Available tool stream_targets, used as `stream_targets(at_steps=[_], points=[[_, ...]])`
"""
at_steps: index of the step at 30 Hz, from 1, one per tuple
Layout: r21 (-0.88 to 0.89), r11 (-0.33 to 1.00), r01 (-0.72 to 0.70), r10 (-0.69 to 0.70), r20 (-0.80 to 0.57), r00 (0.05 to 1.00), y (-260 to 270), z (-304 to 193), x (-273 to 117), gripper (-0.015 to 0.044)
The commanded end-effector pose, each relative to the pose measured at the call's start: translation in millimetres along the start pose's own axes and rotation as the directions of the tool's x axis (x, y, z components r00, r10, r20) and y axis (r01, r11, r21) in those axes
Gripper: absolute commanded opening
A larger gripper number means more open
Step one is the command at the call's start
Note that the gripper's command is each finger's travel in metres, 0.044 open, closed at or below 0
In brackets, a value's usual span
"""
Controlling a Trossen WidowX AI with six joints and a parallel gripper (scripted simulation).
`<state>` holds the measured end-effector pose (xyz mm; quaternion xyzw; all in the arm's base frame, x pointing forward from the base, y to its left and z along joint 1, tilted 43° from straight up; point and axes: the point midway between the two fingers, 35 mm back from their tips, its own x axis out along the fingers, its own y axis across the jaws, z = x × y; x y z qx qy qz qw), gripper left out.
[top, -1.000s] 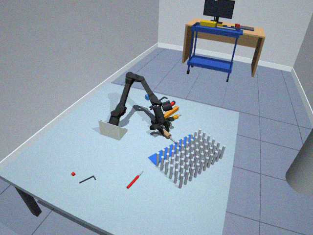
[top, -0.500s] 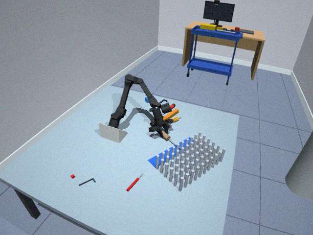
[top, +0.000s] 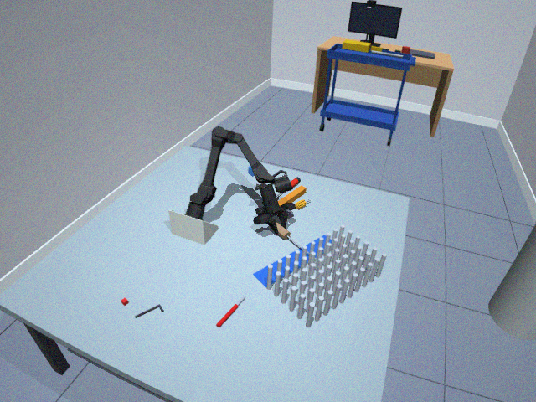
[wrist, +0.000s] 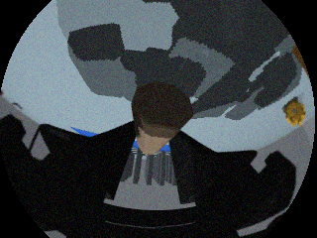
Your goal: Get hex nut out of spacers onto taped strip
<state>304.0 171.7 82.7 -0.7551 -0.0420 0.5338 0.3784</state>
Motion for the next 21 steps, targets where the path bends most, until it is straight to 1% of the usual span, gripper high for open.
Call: stream_targets(at_steps=[1, 21], points=[[0.007, 1.0, -0.004, 0.004, -0.003, 1.0, 0.7, 1.7, -1.8, 0.0], [0.007, 1.0, -0.004, 0.004, -0.003, 1.0, 0.6, 12.1, -8.7, 0.0]])
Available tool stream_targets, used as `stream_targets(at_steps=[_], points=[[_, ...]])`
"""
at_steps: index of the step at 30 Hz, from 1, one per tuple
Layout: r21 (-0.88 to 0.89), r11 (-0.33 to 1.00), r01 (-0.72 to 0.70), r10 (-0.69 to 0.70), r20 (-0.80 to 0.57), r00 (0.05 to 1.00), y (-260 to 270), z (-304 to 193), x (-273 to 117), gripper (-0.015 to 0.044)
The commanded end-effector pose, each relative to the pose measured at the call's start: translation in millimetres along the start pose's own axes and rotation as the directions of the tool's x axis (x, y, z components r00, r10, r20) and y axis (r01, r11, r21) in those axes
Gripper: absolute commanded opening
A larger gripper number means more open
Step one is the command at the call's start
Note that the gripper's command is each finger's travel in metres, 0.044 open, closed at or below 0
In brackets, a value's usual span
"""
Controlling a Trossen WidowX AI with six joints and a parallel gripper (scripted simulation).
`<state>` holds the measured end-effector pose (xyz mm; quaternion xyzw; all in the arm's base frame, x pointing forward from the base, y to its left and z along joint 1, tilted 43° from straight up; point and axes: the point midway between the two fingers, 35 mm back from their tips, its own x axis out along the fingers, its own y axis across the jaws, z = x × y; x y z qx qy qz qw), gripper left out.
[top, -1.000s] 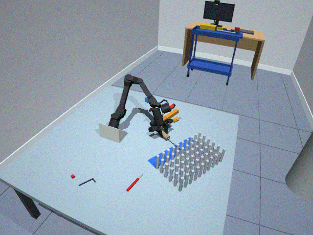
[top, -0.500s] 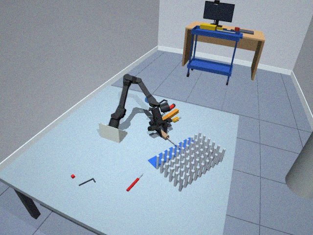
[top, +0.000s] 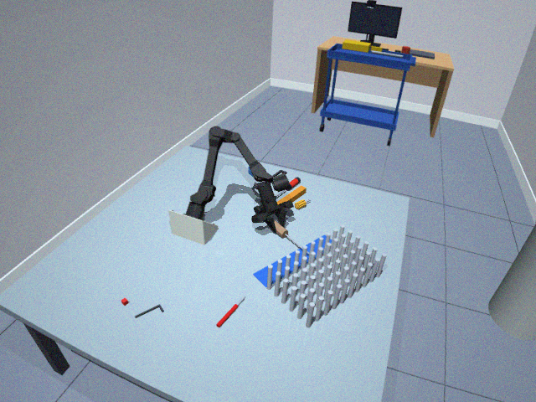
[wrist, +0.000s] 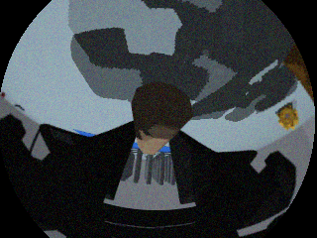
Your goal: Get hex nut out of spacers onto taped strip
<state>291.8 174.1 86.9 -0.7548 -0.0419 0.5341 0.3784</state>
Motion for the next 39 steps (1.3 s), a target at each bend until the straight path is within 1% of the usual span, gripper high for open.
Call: stream_targets(at_steps=[1, 19, 39], points=[[0.007, 1.0, -0.003, 0.003, -0.003, 1.0, 0.6, 1.8, -1.8, 0.0], [0.007, 1.0, -0.003, 0.003, -0.003, 1.0, 0.7, 11.2, -8.1, 0.0], [0.002, 1.0, 0.0, 0.0, -0.003, 1.0, -1.9, 1.0, -18.4, 0.0]])
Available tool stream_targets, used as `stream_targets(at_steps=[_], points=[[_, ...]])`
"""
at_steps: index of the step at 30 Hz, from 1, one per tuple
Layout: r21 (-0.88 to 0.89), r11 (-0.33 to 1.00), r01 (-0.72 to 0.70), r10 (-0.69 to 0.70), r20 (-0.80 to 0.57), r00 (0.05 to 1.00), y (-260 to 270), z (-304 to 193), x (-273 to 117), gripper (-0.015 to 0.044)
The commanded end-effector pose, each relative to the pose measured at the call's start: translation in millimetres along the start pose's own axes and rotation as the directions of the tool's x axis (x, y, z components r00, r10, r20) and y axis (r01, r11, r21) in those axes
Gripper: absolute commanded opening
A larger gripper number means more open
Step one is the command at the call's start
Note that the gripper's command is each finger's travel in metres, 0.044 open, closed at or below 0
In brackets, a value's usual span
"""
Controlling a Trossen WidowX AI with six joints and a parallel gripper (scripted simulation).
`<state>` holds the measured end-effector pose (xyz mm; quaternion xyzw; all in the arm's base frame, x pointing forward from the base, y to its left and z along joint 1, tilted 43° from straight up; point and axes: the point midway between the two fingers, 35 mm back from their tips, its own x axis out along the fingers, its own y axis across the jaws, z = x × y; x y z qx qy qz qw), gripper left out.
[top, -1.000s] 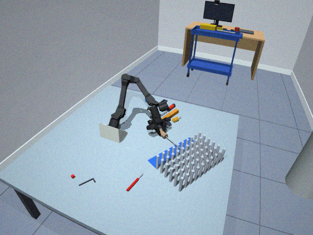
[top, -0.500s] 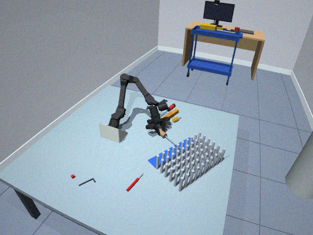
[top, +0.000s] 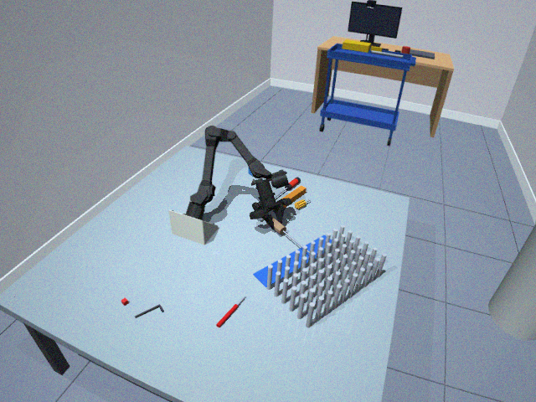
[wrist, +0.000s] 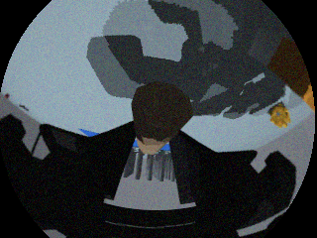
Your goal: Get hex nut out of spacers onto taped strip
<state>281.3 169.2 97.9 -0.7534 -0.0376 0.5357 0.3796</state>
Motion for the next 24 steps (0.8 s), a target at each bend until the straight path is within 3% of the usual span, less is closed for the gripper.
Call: stream_targets(at_steps=[1, 24], points=[[-0.006, 1.0, 0.006, -0.006, -0.004, 1.0, -2.3, -4.2, -3.7, 0.0], [-0.001, 1.0, -0.004, 0.004, -0.003, 1.0, 0.4, 13.7, -45.5, 0.0]])
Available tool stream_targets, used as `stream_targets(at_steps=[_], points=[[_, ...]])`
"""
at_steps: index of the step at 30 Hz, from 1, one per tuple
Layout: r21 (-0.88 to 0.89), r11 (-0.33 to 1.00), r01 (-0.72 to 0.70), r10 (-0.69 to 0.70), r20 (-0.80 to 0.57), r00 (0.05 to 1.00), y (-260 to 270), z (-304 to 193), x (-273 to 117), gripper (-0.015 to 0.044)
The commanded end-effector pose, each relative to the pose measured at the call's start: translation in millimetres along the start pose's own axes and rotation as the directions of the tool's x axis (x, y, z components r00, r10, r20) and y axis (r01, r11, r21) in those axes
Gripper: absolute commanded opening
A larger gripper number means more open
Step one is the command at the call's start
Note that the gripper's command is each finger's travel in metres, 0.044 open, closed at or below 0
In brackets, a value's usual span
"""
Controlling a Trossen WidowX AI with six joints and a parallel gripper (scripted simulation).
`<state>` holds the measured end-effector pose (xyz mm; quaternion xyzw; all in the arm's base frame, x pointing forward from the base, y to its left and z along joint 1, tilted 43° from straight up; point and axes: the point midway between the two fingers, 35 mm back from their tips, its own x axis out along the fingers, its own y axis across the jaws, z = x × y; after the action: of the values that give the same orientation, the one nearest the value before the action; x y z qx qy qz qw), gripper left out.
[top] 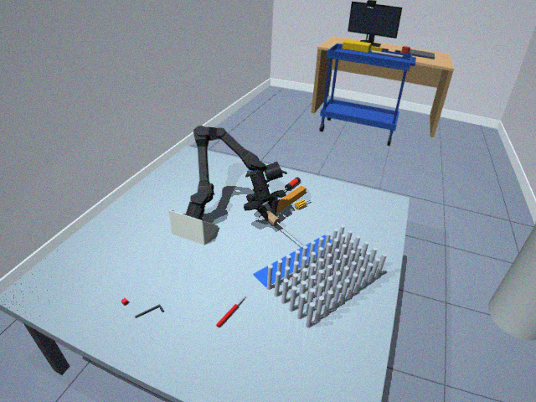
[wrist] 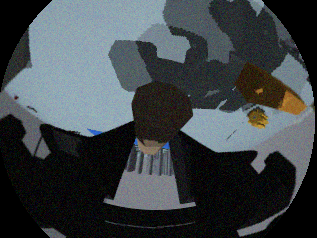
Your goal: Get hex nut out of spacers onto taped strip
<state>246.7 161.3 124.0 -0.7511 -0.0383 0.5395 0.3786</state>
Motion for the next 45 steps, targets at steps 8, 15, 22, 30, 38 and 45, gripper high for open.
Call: stream_targets(at_steps=[8, 15, 22, 30, 38, 45], points=[[-0.007, 1.0, -0.008, 0.008, -0.01, 1.0, -5.4, -34.7, -35.8, 0.0], [-0.01, 1.0, -0.007, 0.007, -0.01, 1.0, -6.5, -55.5, -64.5, 0.0], [-0.009, 1.0, 0.0, 0.0, -0.013, 1.0, -5.4, -72.4, -95.9, 0.0], [0.07, 0.996, -0.061, 0.063, -0.026, 0.998, 5.1, -93.9, -79.4, 0.0], [0.195, 0.97, -0.144, 0.159, -0.064, 0.985, 32.3, -134.7, -67.8, 0.0], [0.305, 0.931, -0.203, 0.235, -0.072, 0.969, 59.4, -166.9, -59.8, 0.0]])
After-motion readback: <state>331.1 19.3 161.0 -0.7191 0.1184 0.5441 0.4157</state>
